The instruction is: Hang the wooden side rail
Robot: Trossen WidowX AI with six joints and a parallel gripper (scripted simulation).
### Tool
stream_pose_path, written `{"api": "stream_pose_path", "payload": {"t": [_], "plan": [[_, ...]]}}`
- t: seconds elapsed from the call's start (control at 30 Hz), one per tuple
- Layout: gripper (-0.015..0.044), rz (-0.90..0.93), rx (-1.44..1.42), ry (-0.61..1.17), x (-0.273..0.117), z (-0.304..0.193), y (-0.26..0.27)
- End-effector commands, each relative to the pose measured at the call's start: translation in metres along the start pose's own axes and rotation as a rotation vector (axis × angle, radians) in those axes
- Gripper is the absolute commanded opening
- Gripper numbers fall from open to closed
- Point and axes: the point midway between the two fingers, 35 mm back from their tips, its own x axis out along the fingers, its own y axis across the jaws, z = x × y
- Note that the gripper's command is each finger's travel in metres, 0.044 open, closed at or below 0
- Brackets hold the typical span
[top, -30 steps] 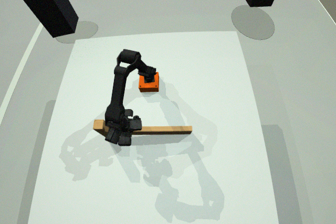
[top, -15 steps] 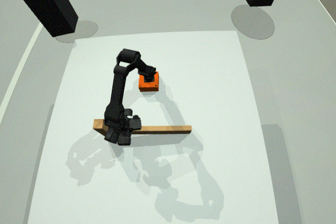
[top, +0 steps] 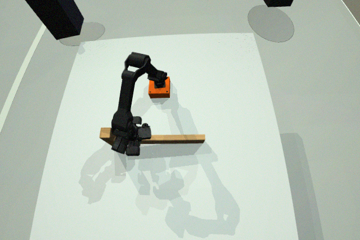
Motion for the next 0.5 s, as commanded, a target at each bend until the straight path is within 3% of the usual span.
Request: {"api": "stream_pose_path", "payload": {"t": [0.0, 0.47], "plan": [[0.0000, -0.003, -0.001, 0.006, -0.0005, -0.0024, -0.0006], [0.0000, -0.003, -0.001, 0.006, -0.0019, -0.0038, -0.0004]]}}
